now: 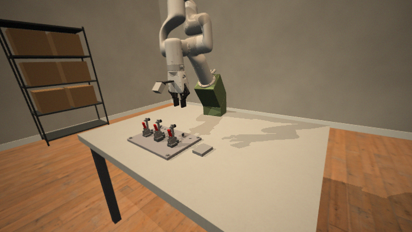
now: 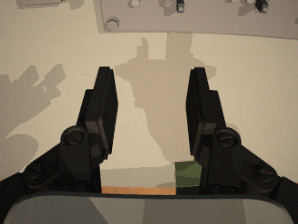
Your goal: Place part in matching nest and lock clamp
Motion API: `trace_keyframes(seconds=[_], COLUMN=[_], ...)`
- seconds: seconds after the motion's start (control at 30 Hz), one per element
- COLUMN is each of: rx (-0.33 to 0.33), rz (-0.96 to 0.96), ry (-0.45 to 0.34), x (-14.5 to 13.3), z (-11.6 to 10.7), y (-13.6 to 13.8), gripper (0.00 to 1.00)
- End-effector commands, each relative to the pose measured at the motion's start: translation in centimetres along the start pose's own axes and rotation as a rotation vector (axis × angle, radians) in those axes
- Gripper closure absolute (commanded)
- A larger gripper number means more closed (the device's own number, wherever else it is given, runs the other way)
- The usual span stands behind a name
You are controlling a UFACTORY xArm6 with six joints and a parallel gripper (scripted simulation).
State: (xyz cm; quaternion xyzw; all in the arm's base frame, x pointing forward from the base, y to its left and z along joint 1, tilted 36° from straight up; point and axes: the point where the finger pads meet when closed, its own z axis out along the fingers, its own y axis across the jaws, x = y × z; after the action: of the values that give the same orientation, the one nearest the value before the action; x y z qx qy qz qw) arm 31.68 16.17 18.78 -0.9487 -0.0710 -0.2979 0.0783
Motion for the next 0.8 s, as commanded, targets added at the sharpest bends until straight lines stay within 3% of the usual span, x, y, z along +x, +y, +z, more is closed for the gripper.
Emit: trace_keyframes(seconds=[0.0, 0.73, 0.77], rx=[0.001, 0.001, 0.001], rz=[0.0, 0.0, 0.0], ry=[0.003, 0.003, 0.003], x=[0.11, 0.11, 0.11], z=[-0.06, -0.06, -0.06], y=[-0.04, -0.04, -0.04], gripper=[0.53, 0.53, 0.0])
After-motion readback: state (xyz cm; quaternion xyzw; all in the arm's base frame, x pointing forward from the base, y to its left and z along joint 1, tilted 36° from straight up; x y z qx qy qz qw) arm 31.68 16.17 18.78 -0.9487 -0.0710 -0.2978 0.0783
